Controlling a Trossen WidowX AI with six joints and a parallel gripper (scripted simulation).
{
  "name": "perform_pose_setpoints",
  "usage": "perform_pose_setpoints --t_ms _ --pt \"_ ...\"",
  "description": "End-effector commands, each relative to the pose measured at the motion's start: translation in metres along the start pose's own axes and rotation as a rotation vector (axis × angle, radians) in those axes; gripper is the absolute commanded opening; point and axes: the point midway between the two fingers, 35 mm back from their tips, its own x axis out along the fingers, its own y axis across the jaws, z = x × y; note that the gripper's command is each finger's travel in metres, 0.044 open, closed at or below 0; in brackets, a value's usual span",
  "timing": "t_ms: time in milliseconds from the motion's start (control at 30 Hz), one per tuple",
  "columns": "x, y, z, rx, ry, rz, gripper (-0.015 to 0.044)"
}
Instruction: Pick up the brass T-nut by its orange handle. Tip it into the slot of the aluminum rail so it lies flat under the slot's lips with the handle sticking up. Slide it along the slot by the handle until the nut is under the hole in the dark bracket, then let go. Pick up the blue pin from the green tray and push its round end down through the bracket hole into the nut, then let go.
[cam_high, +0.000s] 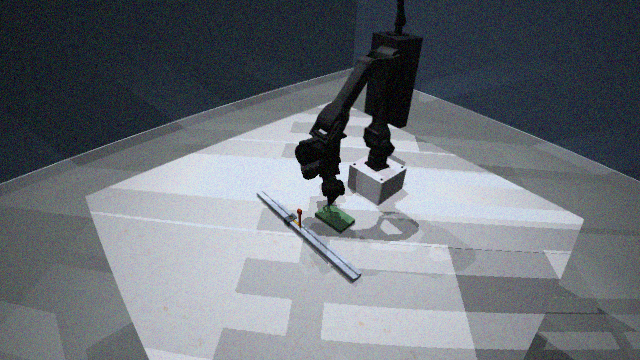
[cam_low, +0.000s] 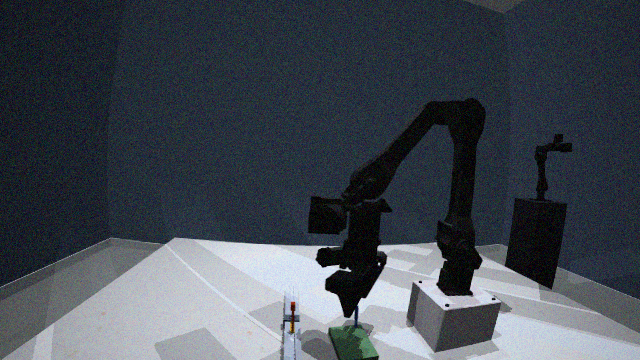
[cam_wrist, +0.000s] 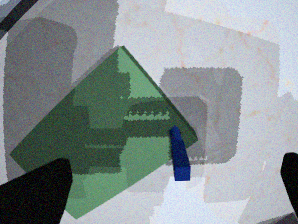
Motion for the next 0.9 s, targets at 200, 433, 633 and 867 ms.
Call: perform_pose_setpoints --t_ms 200,433,633,867 --pt "0.018 0.0 -0.001 -0.004 0.003 0.0 0.044" --pt "0.029 0.0 -0.001 -0.004 0.003 0.0 0.044" --pt "0.039 -0.001 -0.002 -0.004 0.003 0.0 0.044" --pt "0.041 -0.001 -0.002 -0.004 0.003 0.0 0.0335"
